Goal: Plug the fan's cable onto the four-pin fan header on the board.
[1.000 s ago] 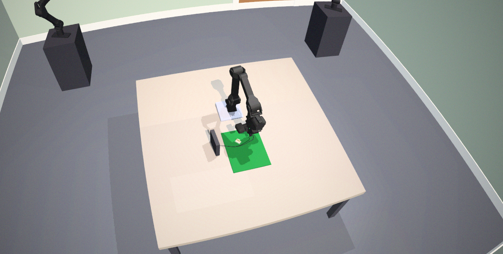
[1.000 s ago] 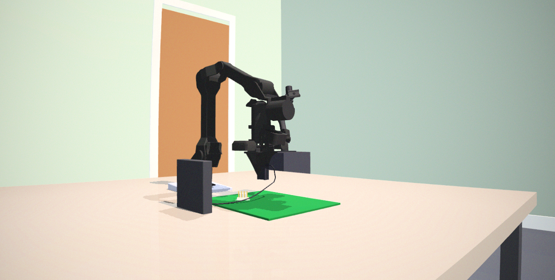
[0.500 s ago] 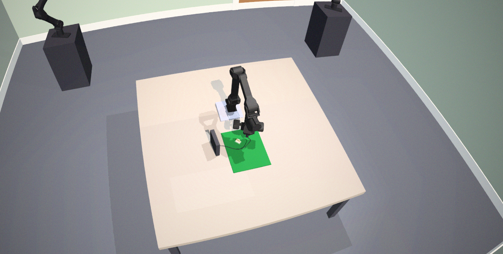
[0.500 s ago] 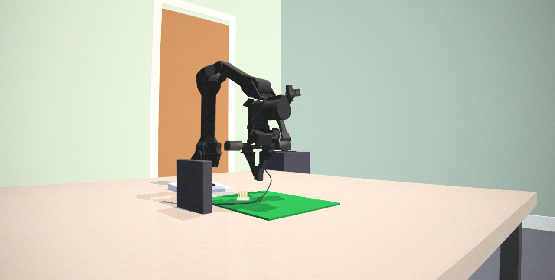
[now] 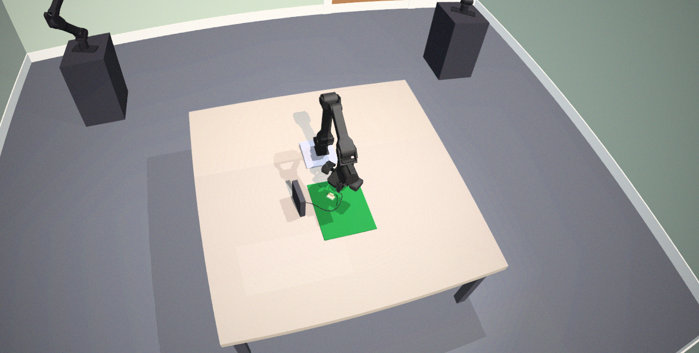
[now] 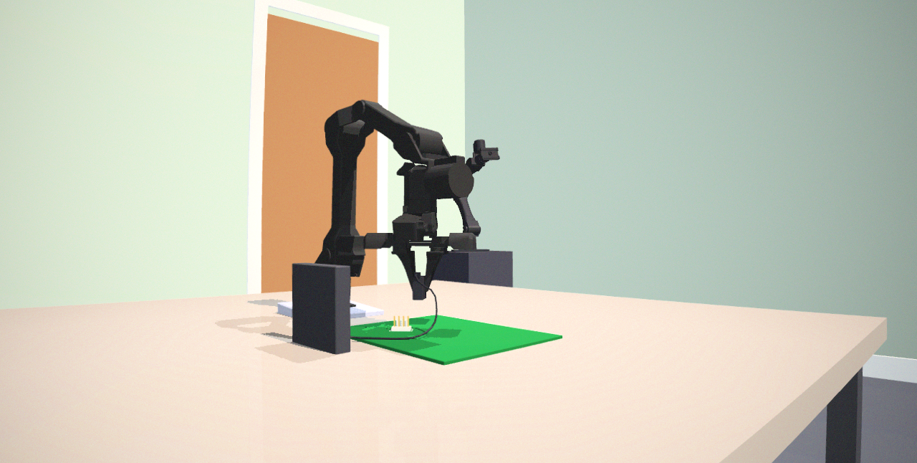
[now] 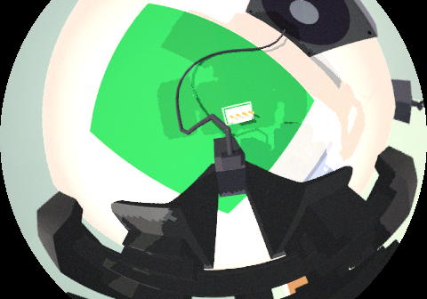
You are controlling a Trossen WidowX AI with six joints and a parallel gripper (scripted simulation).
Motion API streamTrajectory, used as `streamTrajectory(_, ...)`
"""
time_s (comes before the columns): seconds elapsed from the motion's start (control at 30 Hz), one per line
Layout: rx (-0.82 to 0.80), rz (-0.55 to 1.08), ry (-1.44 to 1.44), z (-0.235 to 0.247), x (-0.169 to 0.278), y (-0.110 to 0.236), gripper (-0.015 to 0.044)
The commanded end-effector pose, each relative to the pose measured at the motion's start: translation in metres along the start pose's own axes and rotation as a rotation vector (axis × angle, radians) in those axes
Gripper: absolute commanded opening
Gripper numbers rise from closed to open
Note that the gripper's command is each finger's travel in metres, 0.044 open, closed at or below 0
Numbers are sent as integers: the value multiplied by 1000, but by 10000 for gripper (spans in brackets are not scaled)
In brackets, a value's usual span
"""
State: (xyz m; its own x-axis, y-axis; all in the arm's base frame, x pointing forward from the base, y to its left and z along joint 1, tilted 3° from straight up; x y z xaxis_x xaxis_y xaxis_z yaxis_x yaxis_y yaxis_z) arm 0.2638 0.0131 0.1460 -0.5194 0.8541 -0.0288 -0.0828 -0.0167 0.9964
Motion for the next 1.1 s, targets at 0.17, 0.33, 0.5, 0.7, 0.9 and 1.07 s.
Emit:
streamTrajectory(0.17,-1,3,-290,-3,-8,0,0)
streamTrajectory(0.33,0,2,-464,-5,-13,0,0)
streamTrajectory(0.5,0,2,-637,-7,-18,0,0)
streamTrajectory(0.7,0,1,-846,-10,-23,0,0)
streamTrajectory(0.9,0,1,-1054,-13,-29,0,0)
streamTrajectory(1.07,0,0,-1228,-16,-34,0,0)
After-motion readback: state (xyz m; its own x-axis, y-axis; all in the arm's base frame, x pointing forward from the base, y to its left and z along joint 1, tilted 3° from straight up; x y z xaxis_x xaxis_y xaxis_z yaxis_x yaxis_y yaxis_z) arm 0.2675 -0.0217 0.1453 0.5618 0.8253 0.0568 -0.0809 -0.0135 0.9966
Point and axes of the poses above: the point midway between the two fingers, 35 mm back from their tips, its own y axis back along the fingers, its own z axis across the jaws, x = y × z, the point moved 4 cm from there along y, back along the fingers, and after that the axes turned 9 degrees about -y, right-handed, at the moved point
